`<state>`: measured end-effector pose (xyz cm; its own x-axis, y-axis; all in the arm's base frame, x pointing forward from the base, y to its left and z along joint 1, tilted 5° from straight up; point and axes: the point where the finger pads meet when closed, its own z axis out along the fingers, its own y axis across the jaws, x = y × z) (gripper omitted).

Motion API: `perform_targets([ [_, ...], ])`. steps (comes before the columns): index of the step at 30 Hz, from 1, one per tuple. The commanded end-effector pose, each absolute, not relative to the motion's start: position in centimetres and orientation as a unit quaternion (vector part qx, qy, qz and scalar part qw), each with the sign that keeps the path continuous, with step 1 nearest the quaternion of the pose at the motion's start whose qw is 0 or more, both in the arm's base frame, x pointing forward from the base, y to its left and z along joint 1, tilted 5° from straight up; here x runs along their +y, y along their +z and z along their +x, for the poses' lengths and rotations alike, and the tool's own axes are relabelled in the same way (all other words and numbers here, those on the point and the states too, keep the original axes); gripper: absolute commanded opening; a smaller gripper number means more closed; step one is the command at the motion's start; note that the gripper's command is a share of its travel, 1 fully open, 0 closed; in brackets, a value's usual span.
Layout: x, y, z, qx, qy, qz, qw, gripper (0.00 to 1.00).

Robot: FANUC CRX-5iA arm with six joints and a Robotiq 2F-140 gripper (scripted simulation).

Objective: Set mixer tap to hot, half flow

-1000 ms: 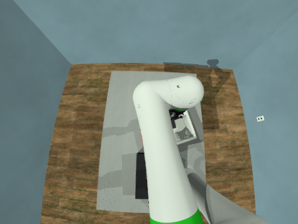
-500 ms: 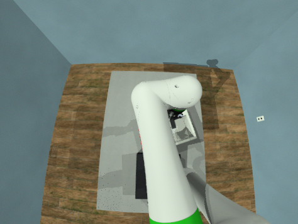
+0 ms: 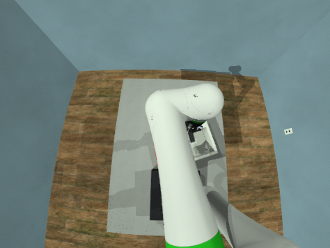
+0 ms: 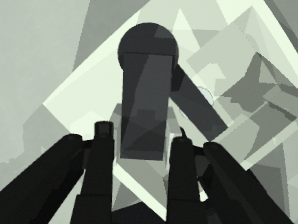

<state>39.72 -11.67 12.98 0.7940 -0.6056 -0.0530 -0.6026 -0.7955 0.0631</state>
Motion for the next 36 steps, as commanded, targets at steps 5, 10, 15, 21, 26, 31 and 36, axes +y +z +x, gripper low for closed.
perform_targets([
  [5, -11.68, 13.00, 39.74, -0.319, -0.035, 0.947, 0.021, 0.00],
  [10, -11.68, 13.00, 39.74, -0.319, -0.035, 0.947, 0.021, 0.43],
  [15, -11.68, 13.00, 39.74, -0.319, -0.035, 0.947, 0.021, 0.43],
  [21, -11.68, 13.00, 39.74, -0.319, -0.035, 0.947, 0.021, 0.43],
  [26, -11.68, 13.00, 39.74, -0.319, -0.035, 0.947, 0.021, 0.43],
  [31, -11.68, 13.00, 39.74, -0.319, -0.035, 0.947, 0.021, 0.43],
  [36, -11.68, 13.00, 39.74, -0.319, -0.035, 0.947, 0.021, 0.43],
])
